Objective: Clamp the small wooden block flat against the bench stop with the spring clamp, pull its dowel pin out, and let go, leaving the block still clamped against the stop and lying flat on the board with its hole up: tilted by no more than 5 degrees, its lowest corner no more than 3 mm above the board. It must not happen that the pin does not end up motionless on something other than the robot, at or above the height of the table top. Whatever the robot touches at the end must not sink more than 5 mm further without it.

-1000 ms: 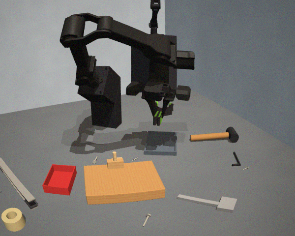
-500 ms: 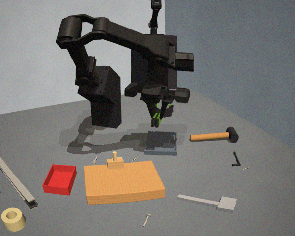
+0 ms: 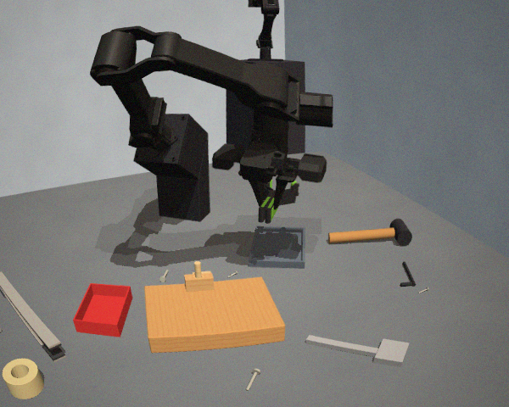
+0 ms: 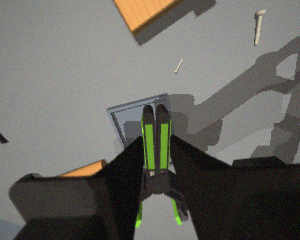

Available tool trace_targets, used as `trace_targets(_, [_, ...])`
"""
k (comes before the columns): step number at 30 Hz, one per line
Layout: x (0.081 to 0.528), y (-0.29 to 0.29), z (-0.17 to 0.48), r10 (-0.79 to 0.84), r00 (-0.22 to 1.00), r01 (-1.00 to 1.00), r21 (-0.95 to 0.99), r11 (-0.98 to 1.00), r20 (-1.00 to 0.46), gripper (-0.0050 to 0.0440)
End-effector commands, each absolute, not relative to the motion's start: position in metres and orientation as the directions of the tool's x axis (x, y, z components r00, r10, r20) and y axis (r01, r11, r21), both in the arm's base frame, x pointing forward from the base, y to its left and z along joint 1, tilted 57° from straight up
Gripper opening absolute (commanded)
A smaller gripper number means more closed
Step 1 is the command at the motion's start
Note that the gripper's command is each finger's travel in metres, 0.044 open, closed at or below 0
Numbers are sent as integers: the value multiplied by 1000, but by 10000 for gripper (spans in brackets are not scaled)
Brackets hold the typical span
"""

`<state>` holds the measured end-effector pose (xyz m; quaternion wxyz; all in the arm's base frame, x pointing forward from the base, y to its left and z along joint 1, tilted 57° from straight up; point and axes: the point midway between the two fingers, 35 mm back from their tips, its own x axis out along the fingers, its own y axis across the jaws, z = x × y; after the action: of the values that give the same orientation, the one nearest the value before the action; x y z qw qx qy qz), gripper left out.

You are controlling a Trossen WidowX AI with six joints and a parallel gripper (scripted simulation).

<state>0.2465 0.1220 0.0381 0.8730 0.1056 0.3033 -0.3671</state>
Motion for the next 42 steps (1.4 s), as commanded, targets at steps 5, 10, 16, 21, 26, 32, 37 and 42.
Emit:
trace_targets(5, [248,119,43,-570,538,716,-21,698,-620,0])
trace_targets(10, [249,117,45,-570,536,720,-16,694,-623,0])
trace_targets(16, [251,114,48,-569,531,729,-4,685,-629,0])
trace_targets(21, [252,112,50,-567,527,736,5,677,-633,0])
trace_targets(26, [253,110,52,-566,524,740,11,673,-636,0])
trace_targets(32, [255,107,55,-565,520,748,23,663,-641,0])
trace_targets(37, [256,105,57,-563,516,755,32,655,-645,0])
trace_targets(42, [257,103,59,-562,514,759,38,650,-647,0])
